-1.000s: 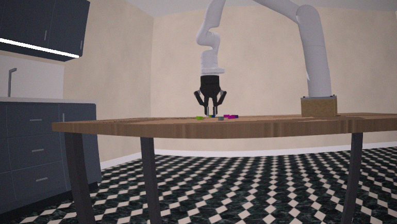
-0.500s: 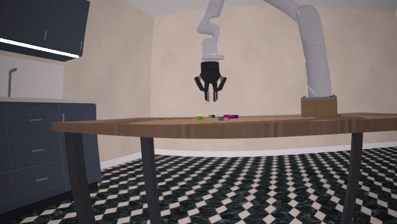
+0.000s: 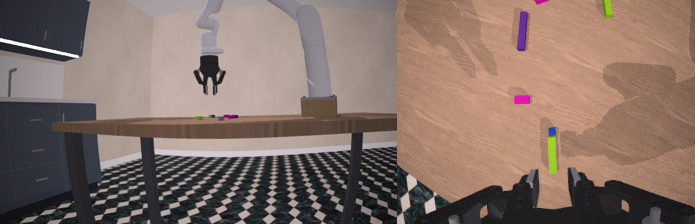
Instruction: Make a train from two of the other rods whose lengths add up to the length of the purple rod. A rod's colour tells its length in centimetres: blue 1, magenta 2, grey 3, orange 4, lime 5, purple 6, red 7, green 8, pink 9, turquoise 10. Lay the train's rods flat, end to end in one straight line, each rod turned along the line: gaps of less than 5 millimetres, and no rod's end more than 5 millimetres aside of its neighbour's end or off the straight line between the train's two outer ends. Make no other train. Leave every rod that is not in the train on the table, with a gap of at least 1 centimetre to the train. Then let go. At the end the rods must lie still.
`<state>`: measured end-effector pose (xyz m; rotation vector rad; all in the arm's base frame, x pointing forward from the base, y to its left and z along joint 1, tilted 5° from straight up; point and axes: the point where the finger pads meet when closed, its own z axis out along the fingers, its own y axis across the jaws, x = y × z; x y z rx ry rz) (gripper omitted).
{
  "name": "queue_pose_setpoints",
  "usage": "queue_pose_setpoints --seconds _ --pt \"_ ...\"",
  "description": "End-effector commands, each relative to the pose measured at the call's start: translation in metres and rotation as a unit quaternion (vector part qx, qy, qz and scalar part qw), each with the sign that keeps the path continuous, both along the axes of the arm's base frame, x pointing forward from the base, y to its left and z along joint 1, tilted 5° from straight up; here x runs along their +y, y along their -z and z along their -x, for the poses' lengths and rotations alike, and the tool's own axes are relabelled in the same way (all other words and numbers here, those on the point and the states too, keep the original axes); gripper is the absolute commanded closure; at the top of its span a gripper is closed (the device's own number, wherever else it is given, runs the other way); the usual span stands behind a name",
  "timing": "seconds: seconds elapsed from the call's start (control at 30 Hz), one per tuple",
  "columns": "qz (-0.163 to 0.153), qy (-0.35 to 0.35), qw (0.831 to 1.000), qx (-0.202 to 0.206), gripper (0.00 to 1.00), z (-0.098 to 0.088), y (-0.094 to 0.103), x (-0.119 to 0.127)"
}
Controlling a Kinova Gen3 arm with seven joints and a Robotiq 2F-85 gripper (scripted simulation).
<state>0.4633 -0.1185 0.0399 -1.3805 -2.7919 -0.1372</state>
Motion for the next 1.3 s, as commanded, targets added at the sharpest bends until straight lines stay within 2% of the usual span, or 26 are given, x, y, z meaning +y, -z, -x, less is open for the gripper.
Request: queue_pose_setpoints --seconds 0.0,0.73,0.93,1.2,1.27 --pt "0.001 0.002 1.0 0.0 0.0 -0.001 -0.004 0.0" --pt "0.001 0.002 1.0 0.0 0.0 -0.001 -0.007 0.0" --pt "0.001 0.001 1.0 -0.004 0.0 -0.003 -0.031 -0.002" --pt "0.001 0.001 1.0 -0.004 0.0 -0.002 -0.073 -0.005" --pt "0.001 0.001 1.0 -0.004 0.0 -0.002 -0.073 -0.005"
